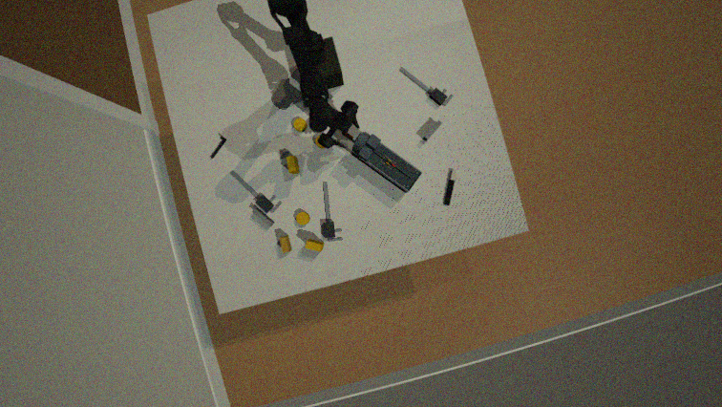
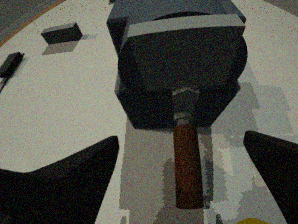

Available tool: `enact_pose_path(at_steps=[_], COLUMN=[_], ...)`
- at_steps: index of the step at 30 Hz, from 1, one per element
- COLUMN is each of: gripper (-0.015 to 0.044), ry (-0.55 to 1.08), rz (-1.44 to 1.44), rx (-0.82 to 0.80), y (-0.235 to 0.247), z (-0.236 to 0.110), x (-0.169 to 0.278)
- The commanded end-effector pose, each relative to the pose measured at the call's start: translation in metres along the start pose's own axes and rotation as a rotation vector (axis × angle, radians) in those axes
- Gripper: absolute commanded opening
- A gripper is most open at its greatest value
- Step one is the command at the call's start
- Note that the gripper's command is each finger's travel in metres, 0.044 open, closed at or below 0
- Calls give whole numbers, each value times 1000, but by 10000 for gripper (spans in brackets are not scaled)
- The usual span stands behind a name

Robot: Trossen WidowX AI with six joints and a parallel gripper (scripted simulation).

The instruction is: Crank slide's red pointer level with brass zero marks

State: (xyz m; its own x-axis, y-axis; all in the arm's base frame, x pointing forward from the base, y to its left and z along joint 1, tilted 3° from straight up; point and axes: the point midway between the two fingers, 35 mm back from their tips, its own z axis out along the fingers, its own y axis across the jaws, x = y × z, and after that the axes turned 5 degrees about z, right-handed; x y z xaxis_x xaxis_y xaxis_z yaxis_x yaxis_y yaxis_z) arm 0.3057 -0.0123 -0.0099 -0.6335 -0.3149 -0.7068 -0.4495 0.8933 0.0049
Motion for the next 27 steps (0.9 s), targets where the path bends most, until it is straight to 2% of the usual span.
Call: enact_pose_path(at_steps=[1,9,23,27], gripper=[440,440,440,440], ry=[-9,-9,-4,2], rz=[-3,-3,-4,-27], rx=[8,8,0,-2], y=[-1,-1,7,8], z=[-8,-21,-95,-99], x=[-10,-25,-94,-99])
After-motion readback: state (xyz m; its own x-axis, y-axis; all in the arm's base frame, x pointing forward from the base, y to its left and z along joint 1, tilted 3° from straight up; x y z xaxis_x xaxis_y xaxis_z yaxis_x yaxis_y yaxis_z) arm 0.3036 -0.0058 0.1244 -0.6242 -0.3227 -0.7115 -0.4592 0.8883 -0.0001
